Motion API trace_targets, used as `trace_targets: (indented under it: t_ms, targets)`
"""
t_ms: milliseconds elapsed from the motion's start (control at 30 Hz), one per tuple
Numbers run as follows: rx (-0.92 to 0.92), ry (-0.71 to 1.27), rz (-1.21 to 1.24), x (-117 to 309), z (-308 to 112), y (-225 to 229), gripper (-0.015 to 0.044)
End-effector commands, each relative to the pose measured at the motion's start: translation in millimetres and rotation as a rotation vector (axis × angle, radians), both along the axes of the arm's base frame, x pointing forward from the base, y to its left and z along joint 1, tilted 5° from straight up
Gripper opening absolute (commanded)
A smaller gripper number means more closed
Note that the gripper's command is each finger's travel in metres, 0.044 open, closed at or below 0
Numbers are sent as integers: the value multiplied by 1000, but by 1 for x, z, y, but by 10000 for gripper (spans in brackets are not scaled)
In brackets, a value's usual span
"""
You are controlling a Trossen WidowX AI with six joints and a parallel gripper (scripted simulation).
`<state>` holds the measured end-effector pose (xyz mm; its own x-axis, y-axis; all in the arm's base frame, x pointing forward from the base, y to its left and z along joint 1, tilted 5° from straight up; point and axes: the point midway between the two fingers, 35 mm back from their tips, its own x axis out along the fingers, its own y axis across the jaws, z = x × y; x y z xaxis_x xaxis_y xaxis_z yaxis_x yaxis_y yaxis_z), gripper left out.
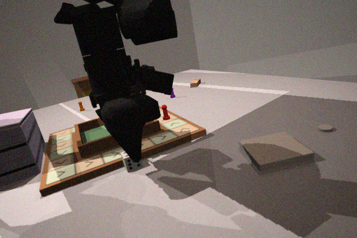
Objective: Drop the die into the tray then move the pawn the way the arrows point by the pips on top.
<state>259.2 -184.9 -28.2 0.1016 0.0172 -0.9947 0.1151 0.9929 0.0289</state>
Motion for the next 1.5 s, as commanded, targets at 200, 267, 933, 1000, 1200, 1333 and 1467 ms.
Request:
trace_targets:
  t_ms: [200, 267, 933, 1000, 1200, 1333, 1467]
  targets:
    - [9, 5, -3, -1, -15, 3, 249]
    - [9, 5, -3, -1, -15, 3, 196]
    - [8, 13, -5, -2, 15, -3, 0]
    - [7, 14, -5, -3, 31, -5, 0]
    - [8, 9, -4, -8, 80, -7, 0]
    - [8, 6, -3, -13, 106, -6, 0]
    - [8, 6, -3, -13, 107, -6, 0]
